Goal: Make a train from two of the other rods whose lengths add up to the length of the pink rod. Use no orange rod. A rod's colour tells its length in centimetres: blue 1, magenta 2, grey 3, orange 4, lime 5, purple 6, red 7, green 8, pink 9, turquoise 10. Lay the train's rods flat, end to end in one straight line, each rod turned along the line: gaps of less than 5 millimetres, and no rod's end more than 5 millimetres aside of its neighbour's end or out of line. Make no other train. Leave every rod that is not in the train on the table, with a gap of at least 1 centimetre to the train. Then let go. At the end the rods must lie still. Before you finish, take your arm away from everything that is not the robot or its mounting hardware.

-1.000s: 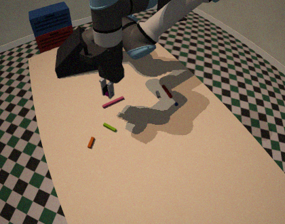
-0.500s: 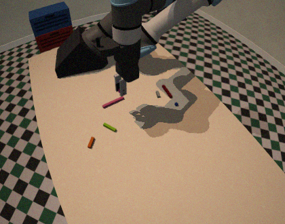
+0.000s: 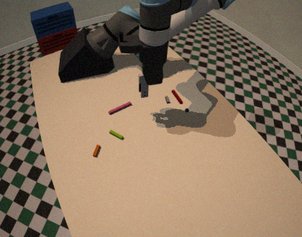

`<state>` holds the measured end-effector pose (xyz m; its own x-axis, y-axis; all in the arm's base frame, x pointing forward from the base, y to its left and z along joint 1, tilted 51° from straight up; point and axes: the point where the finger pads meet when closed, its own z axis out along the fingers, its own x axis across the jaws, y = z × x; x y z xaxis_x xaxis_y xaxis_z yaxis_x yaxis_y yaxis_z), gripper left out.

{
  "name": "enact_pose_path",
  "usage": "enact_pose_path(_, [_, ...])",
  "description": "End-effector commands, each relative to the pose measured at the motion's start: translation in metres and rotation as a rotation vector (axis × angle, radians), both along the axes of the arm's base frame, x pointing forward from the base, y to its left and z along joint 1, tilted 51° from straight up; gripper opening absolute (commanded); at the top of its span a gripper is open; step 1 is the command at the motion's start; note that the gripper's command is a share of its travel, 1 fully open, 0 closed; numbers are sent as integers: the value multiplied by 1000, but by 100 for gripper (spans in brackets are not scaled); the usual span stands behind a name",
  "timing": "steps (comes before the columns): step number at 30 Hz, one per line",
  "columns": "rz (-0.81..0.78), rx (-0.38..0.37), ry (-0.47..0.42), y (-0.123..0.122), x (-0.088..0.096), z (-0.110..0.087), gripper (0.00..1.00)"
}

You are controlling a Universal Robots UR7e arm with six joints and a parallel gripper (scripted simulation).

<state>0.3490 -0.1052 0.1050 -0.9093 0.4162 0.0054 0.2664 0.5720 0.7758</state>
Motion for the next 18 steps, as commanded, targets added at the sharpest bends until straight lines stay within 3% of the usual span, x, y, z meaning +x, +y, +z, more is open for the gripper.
enact_pose_path(1, [-69, 37, 74, 9, 2, 11, 40])
enact_pose_path(18, [-126, 69, 138, 18, 2, 19, 40])
